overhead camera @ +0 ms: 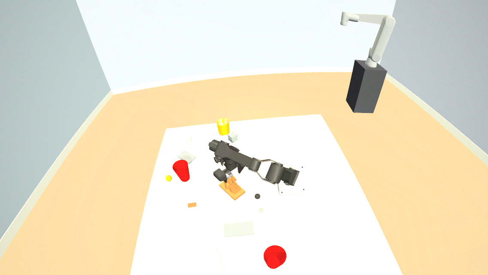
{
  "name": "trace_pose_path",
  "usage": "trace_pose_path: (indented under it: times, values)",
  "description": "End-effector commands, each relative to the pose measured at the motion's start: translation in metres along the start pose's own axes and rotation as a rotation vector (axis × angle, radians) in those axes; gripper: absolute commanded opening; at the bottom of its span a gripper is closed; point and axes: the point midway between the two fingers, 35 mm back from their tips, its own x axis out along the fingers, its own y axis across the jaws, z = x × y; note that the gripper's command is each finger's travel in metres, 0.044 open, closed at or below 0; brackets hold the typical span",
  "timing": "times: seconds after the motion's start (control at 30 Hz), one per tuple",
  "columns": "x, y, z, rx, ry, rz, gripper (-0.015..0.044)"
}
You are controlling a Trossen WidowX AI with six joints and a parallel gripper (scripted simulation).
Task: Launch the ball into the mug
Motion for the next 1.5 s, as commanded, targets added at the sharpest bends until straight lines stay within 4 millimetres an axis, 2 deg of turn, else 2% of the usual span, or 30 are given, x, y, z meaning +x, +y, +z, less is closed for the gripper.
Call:
trace_pose_path:
  times: [0.0, 0.07, 0.13, 0.2, 0.4, 1.47]
  values:
    - [-0.002, 0.004, -0.006, 0.007, -0.004, -0.030, 0.0440]
    - [0.009, 0.004, -0.006, 0.007, -0.005, -0.030, 0.0440]
    - [0.035, 0.004, -0.007, 0.007, -0.004, -0.030, 0.0440]
    - [0.045, 0.003, -0.008, 0.007, -0.003, -0.029, 0.0440]
    - [0.047, 0.003, -0.007, 0.007, -0.003, -0.029, 0.0440]
    - [0.098, 0.002, -0.008, 0.006, -0.002, -0.027, 0.0440]
